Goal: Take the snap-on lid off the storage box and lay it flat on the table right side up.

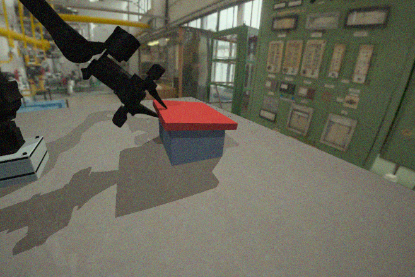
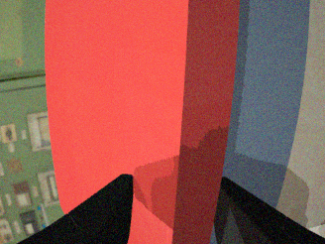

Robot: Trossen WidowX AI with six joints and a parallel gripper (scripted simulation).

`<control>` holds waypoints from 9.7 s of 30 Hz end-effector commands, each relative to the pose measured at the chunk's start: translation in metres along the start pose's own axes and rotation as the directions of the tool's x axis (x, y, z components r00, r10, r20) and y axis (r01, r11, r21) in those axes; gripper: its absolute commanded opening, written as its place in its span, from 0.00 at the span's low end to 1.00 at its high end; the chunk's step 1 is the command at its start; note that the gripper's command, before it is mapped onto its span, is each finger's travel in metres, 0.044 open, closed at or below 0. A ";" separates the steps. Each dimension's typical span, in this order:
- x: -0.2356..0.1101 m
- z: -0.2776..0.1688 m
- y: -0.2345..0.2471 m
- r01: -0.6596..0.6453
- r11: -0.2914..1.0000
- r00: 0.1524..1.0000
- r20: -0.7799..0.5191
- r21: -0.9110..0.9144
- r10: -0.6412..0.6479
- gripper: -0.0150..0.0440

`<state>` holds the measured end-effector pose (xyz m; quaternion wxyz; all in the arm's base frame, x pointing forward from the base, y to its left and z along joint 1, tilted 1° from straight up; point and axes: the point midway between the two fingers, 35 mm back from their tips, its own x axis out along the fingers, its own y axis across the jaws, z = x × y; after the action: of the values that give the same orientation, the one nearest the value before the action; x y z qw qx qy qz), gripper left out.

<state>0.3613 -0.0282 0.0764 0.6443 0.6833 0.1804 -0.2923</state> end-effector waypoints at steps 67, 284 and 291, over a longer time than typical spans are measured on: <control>-0.014 0.000 0.029 -0.001 1.000 1.000 -0.005 -0.005 0.001 0.25; -0.075 0.263 0.105 0.000 1.000 1.000 0.010 -0.023 0.001 0.25; -0.076 0.270 0.105 0.000 1.000 1.000 0.010 -0.024 0.001 0.25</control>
<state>0.3213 -0.2936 0.2000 0.6462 0.6769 0.1826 -0.3014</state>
